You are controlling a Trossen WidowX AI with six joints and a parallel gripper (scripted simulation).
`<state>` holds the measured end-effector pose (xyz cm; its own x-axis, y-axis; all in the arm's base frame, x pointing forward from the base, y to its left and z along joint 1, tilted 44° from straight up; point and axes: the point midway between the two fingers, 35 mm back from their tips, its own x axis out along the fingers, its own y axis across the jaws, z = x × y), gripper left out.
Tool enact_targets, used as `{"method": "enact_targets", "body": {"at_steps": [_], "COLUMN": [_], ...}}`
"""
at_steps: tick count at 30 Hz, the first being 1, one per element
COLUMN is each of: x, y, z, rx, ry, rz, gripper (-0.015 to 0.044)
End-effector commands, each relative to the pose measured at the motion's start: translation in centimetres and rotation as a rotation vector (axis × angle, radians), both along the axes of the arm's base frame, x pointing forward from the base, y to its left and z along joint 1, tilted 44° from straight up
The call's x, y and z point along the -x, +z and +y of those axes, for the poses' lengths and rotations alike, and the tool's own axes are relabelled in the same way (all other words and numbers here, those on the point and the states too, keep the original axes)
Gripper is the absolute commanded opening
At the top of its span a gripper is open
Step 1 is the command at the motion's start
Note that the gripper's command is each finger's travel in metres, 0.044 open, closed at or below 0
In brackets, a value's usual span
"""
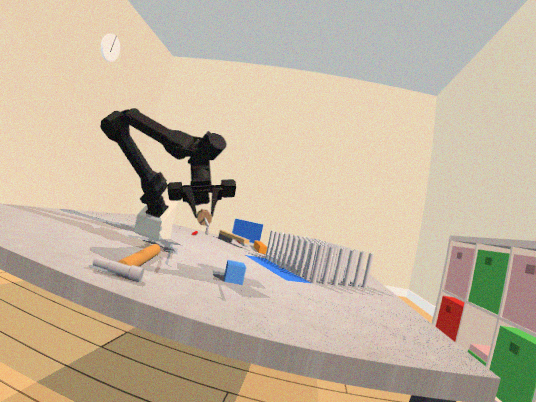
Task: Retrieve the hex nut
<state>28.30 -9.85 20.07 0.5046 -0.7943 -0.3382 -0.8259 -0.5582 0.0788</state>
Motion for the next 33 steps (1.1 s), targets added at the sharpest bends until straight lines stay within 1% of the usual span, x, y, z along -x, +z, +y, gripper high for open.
{"method": "enact_targets", "body": {"at_steps": [1, 33], "x": [-0.2, -0.5], "y": [-0.2, -1.9], "z": [-0.1, -1.7], "rx": [-0.001, -0.006], "ry": [0.006, 0.007], "rz": [0.001, 0.0], "gripper": [0.0, 0.0]}}
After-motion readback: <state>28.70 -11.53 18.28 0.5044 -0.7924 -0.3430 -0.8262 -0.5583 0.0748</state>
